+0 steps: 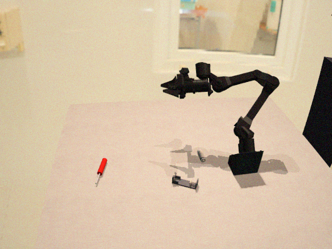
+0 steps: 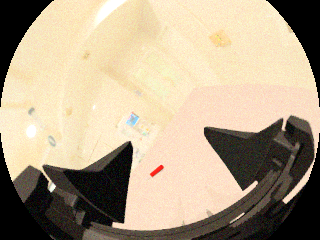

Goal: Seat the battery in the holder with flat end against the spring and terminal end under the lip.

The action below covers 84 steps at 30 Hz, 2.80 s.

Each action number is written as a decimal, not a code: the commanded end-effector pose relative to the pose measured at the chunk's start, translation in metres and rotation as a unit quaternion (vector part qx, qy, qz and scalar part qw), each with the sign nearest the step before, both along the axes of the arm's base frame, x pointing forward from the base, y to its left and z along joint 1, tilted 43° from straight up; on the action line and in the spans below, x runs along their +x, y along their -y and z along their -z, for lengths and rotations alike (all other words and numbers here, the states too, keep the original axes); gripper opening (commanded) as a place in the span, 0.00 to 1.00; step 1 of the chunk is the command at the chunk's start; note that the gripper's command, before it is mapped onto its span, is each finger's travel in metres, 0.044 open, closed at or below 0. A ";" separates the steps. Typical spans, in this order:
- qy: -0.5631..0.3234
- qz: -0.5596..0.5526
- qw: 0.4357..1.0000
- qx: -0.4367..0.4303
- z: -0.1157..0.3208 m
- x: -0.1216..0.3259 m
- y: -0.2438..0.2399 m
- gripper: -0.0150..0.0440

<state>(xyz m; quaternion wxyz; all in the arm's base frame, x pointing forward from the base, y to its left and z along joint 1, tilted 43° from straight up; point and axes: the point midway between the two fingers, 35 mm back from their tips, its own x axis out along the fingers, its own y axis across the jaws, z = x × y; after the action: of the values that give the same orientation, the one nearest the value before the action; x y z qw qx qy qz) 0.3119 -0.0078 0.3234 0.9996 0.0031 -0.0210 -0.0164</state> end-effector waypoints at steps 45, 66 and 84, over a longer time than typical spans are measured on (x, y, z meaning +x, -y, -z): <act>-0.594 -0.302 0.237 -0.707 0.261 -0.120 0.019 0.66; -0.594 -0.301 0.237 -0.707 0.285 -0.115 0.041 0.66; -0.595 -0.300 0.236 -0.708 0.290 -0.115 0.046 0.38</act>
<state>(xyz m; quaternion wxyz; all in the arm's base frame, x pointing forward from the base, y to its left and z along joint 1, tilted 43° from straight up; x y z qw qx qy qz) 0.1966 -0.0533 0.0333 0.2580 -0.7085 0.5793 0.3095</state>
